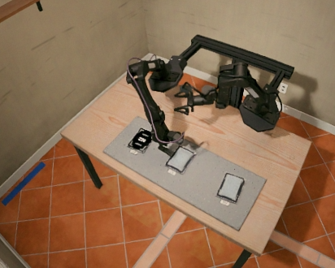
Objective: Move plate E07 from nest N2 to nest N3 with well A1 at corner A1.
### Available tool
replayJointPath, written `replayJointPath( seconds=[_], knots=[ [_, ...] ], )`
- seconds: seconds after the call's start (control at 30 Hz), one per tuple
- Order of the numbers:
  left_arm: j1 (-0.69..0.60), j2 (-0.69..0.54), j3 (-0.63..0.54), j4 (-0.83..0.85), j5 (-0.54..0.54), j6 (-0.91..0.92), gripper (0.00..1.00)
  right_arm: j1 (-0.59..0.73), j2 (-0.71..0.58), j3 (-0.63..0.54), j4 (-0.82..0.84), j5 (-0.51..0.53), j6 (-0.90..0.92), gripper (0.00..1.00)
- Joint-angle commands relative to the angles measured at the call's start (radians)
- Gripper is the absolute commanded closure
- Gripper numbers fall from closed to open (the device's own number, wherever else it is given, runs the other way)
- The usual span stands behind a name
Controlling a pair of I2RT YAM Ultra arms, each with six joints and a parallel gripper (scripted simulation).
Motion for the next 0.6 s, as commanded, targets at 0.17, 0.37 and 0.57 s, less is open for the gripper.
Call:
replayJointPath(
  seconds=[0.17, 0.37, 0.57],
  knots=[
    [-0.002, 0.007, 0.017, 0.002, 0.005, 0.004, 0.00, -0.017, -0.036, -0.063, 0.066, -0.078, -0.164, 0.00],
    [-0.002, 0.007, 0.017, 0.002, 0.005, 0.004, 0.00, -0.017, -0.036, -0.064, 0.051, -0.068, -0.155, 0.00],
    [-0.002, 0.007, 0.017, 0.002, 0.005, 0.004, 0.00, -0.017, -0.027, -0.054, 0.051, -0.068, -0.155, 0.00]
  ],
)
